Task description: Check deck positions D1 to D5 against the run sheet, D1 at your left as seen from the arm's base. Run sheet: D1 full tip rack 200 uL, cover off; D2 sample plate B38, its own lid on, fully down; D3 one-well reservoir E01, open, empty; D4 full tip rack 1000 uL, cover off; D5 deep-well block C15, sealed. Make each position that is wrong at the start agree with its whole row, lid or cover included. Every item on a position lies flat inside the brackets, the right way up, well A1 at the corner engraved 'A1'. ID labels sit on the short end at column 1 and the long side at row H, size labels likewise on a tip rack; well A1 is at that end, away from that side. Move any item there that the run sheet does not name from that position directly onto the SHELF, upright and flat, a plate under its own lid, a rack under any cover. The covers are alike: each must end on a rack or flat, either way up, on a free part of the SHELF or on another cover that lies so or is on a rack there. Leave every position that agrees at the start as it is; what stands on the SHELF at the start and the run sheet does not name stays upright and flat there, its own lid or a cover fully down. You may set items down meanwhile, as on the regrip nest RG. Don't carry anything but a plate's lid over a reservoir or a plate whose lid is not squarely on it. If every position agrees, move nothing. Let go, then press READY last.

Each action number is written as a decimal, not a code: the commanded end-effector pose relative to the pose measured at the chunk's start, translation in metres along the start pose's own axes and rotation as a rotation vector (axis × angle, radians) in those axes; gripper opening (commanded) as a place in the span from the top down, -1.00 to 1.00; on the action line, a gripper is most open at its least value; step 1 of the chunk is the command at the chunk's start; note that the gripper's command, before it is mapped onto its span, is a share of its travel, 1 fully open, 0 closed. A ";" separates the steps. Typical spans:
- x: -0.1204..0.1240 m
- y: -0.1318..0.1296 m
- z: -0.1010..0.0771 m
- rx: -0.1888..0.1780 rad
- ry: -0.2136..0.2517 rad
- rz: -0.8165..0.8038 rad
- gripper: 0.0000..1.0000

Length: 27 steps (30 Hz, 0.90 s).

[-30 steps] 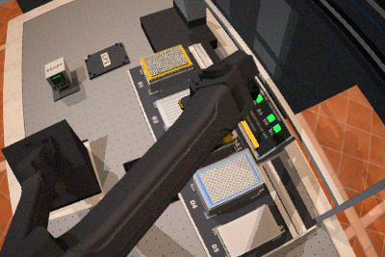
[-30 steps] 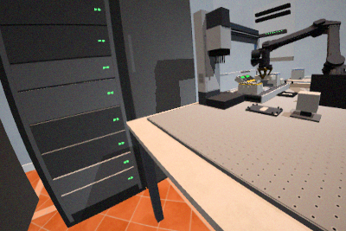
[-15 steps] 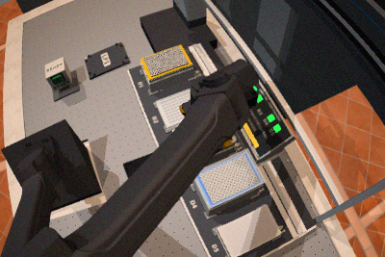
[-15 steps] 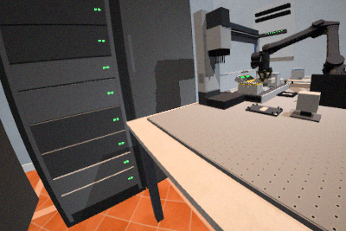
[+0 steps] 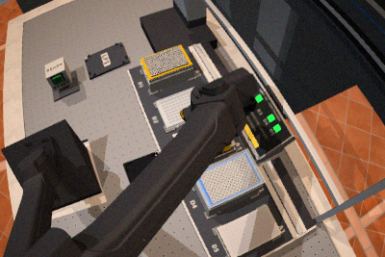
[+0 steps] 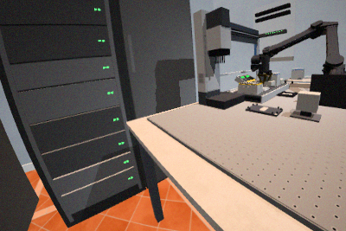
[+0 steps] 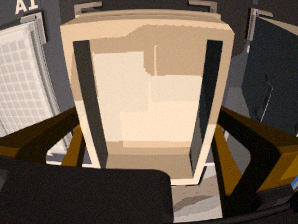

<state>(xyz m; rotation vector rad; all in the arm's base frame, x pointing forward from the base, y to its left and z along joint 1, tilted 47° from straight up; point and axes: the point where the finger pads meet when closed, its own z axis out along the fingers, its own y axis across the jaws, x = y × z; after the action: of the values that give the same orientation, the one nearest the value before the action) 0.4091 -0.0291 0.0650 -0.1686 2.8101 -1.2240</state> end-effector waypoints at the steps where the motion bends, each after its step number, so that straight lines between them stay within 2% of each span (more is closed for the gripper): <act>1: -0.004 0.002 0.008 0.001 -0.006 -0.009 1.00; 5: -0.005 0.003 0.009 0.001 -0.011 -0.012 1.00; 6: -0.024 0.003 -0.008 -0.004 -0.057 0.002 1.00; 7: -0.025 0.001 -0.009 -0.005 -0.059 0.006 1.00; 10: -0.013 -0.001 -0.003 -0.003 -0.035 0.006 1.00; 27: -0.012 -0.001 -0.003 -0.003 -0.035 0.006 1.00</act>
<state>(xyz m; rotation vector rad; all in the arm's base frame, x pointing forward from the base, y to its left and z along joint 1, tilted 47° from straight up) 0.4108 -0.0326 0.0595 -0.1824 2.8104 -1.2235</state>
